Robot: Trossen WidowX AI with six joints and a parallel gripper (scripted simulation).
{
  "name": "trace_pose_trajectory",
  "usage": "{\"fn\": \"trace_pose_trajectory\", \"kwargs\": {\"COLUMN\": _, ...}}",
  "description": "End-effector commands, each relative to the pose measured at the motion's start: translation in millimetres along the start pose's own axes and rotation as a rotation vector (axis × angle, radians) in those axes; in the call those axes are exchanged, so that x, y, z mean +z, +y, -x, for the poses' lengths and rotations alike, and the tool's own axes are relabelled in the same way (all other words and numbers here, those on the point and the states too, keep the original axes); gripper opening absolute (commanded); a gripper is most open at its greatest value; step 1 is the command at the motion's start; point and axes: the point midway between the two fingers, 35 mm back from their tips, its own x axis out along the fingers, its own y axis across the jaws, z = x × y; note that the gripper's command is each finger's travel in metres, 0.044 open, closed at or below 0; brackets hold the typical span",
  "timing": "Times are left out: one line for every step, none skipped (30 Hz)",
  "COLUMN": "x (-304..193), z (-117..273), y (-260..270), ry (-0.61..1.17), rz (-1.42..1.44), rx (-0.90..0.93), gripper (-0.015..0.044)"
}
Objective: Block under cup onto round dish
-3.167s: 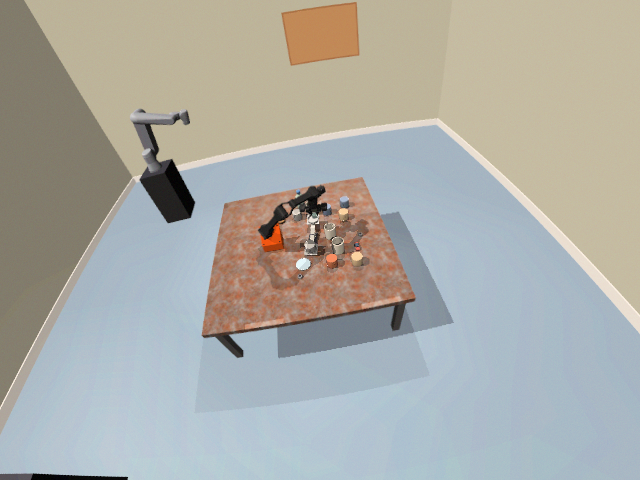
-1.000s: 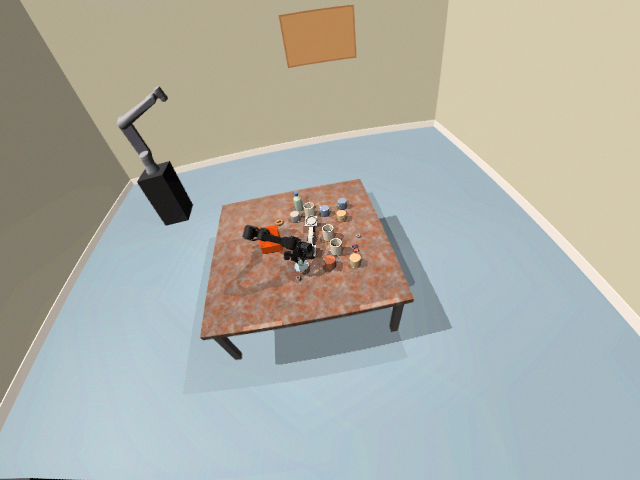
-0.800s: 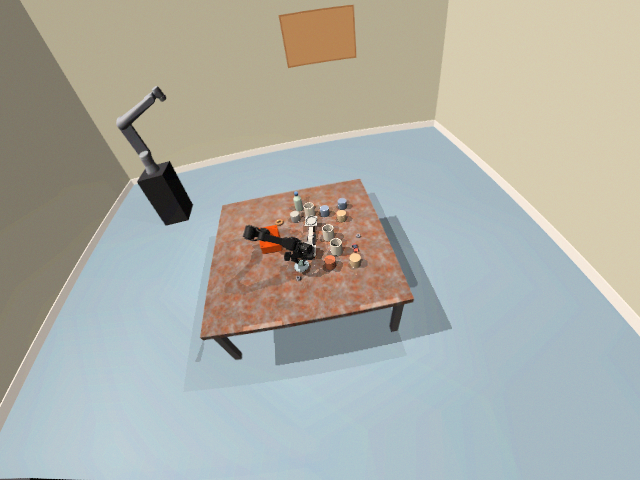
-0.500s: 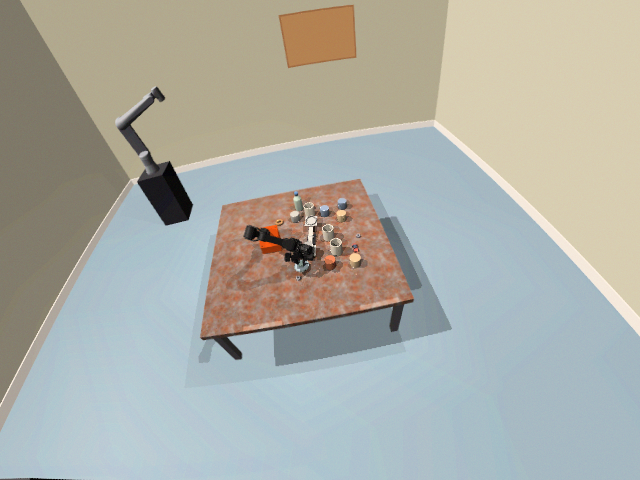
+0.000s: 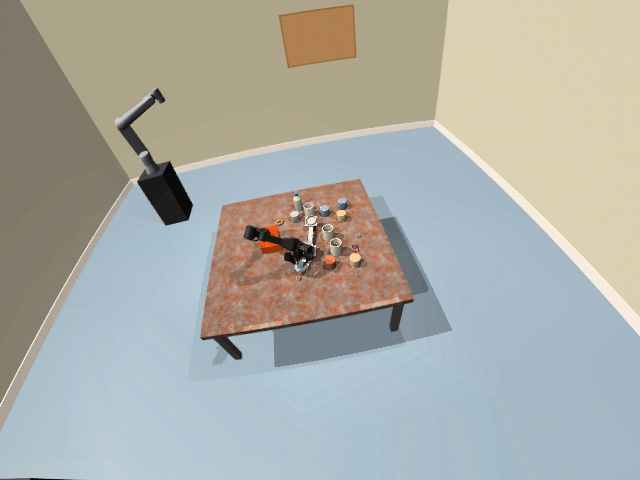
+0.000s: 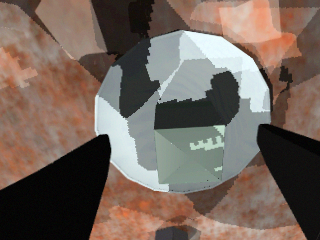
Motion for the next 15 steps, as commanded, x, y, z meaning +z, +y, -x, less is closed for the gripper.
{"fn": "trace_pose_trajectory", "kwargs": {"x": 0, "z": 33, "y": -2, "ry": -0.001, "rz": -0.001, "rx": -0.005, "gripper": 0.0440}}
{"fn": "trace_pose_trajectory", "kwargs": {"x": 0, "z": 44, "y": -1, "ry": -0.002, "rz": 0.000, "rx": -0.005, "gripper": 0.0440}}
{"fn": "trace_pose_trajectory", "kwargs": {"x": 0, "z": 51, "y": -1, "ry": -0.002, "rz": 0.001, "rx": -0.005, "gripper": 0.0440}}
{"fn": "trace_pose_trajectory", "kwargs": {"x": 0, "z": 54, "y": 0, "ry": -0.002, "rz": 0.001, "rx": -0.005, "gripper": 0.0440}}
{"fn": "trace_pose_trajectory", "kwargs": {"x": 0, "z": 54, "y": 0, "ry": -0.002, "rz": 0.001, "rx": -0.005, "gripper": 0.0440}}
{"fn": "trace_pose_trajectory", "kwargs": {"x": 0, "z": 54, "y": 0, "ry": -0.002, "rz": 0.001, "rx": -0.005, "gripper": 0.0440}}
{"fn": "trace_pose_trajectory", "kwargs": {"x": 0, "z": 54, "y": 0, "ry": -0.002, "rz": 0.001, "rx": -0.005, "gripper": 0.0440}}
{"fn": "trace_pose_trajectory", "kwargs": {"x": 0, "z": 54, "y": 0, "ry": -0.002, "rz": 0.001, "rx": -0.005, "gripper": 0.0440}}
{"fn": "trace_pose_trajectory", "kwargs": {"x": 0, "z": 56, "y": 0, "ry": -0.002, "rz": 0.001, "rx": -0.006, "gripper": 0.0440}}
{"fn": "trace_pose_trajectory", "kwargs": {"x": 0, "z": 62, "y": -1, "ry": -0.002, "rz": 0.001, "rx": -0.008, "gripper": 0.0440}}
{"fn": "trace_pose_trajectory", "kwargs": {"x": 0, "z": 73, "y": 0, "ry": -0.003, "rz": 0.001, "rx": -0.011, "gripper": 0.0440}}
{"fn": "trace_pose_trajectory", "kwargs": {"x": 0, "z": 83, "y": 0, "ry": -0.003, "rz": 0.001, "rx": -0.014, "gripper": 0.0440}}
{"fn": "trace_pose_trajectory", "kwargs": {"x": -1, "z": 90, "y": 1, "ry": -0.003, "rz": 0.001, "rx": -0.016, "gripper": 0.0440}}
{"fn": "trace_pose_trajectory", "kwargs": {"x": -1, "z": 92, "y": 1, "ry": -0.003, "rz": 0.001, "rx": -0.017, "gripper": 0.0440}}
{"fn": "trace_pose_trajectory", "kwargs": {"x": -1, "z": 92, "y": 1, "ry": -0.003, "rz": 0.001, "rx": -0.017, "gripper": 0.0440}}
